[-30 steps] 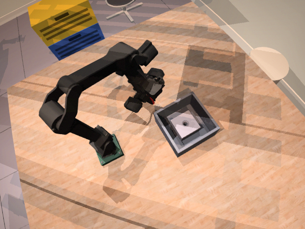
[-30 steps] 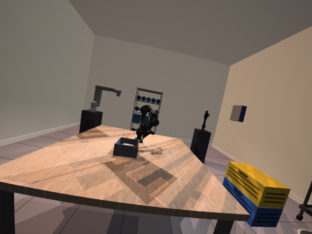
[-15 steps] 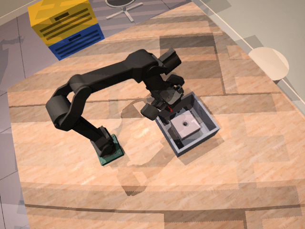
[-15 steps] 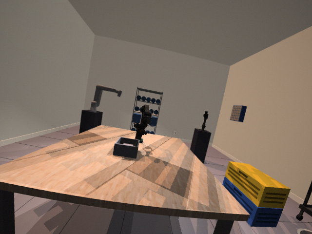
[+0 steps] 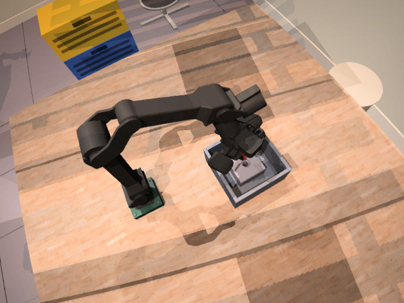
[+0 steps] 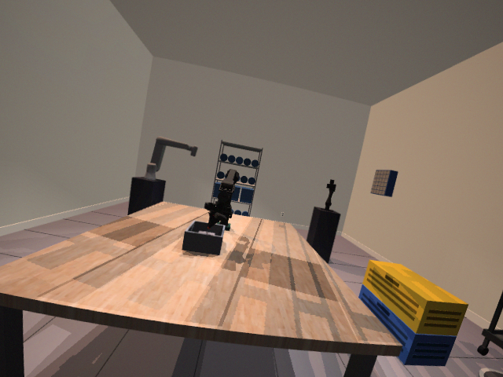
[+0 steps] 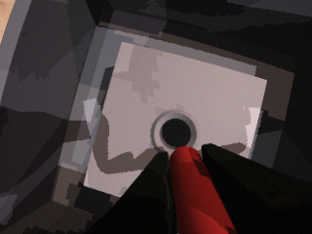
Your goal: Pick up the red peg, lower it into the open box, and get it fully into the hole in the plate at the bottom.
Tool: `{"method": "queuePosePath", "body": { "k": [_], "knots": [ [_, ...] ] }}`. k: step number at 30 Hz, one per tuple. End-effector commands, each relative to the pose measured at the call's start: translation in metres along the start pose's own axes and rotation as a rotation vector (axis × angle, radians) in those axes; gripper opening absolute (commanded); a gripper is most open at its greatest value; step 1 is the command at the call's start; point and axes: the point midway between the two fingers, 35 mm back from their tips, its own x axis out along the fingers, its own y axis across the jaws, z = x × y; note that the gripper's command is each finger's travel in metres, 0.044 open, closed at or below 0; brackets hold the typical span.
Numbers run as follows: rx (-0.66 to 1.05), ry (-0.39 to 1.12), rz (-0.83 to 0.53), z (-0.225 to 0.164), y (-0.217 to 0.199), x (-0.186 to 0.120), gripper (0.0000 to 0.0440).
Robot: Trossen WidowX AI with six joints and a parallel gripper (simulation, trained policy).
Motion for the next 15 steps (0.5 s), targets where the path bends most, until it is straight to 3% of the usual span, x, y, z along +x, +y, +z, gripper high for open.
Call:
{"method": "queuePosePath", "body": {
  "k": [1,9,11,15],
  "knots": [
    [-0.042,0.029,-0.001,0.003,0.0,0.014,0.0001],
    [-0.128,0.082,0.012,0.001,0.0,0.036,0.0003],
    [-0.149,0.099,0.012,-0.001,-0.001,0.04,0.0027],
    [-0.174,0.126,0.013,-0.002,-0.001,0.048,0.0118]
  ]
}}
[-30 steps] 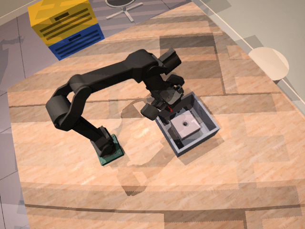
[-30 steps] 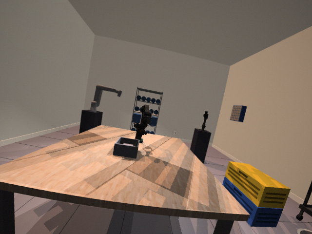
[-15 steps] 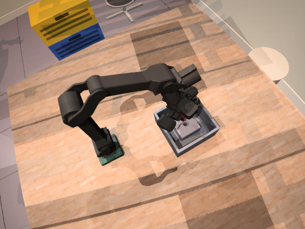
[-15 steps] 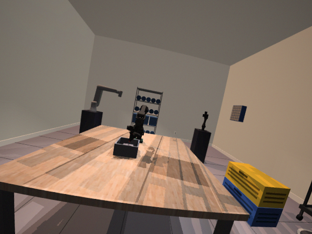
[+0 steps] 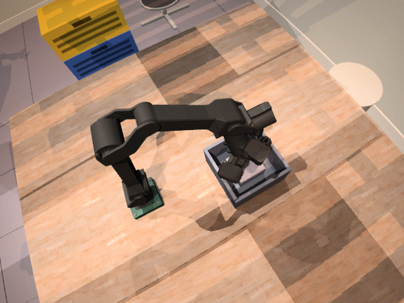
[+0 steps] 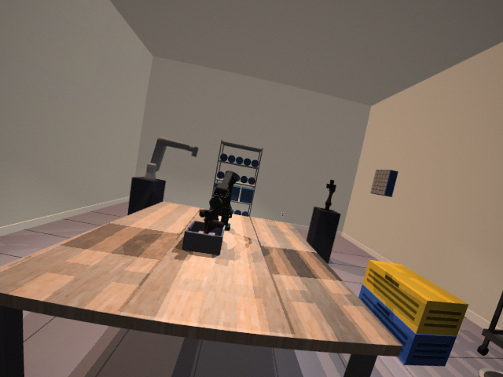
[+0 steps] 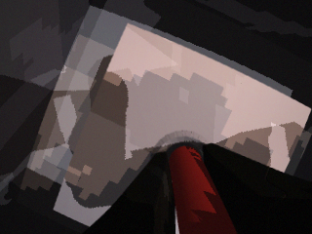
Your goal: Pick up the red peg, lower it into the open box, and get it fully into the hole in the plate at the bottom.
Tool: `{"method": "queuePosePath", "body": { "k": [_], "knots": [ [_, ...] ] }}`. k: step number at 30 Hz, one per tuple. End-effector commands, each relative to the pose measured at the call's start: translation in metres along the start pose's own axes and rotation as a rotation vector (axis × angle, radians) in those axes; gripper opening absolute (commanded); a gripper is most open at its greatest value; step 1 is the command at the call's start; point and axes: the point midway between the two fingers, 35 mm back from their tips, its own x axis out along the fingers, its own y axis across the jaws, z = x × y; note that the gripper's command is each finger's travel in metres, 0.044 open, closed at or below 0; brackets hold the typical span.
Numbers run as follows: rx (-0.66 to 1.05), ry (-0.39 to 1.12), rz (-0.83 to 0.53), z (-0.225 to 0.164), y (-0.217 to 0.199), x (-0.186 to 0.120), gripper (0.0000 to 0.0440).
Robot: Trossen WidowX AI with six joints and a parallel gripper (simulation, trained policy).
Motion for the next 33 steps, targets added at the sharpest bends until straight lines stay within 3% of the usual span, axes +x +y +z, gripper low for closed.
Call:
{"method": "queuePosePath", "body": {
  "k": [1,5,8,16,33],
  "knots": [
    [-0.026,0.035,-0.003,-0.002,0.0,0.011,0.0142],
    [-0.048,0.037,0.004,0.007,0.001,0.009,0.0178],
    [-0.059,0.038,0.012,0.015,0.005,0.007,0.0232],
    [-0.069,0.059,0.063,0.033,0.025,-0.005,0.0438],
    [-0.116,0.097,0.212,0.058,0.079,-0.045,0.044]
  ]
}}
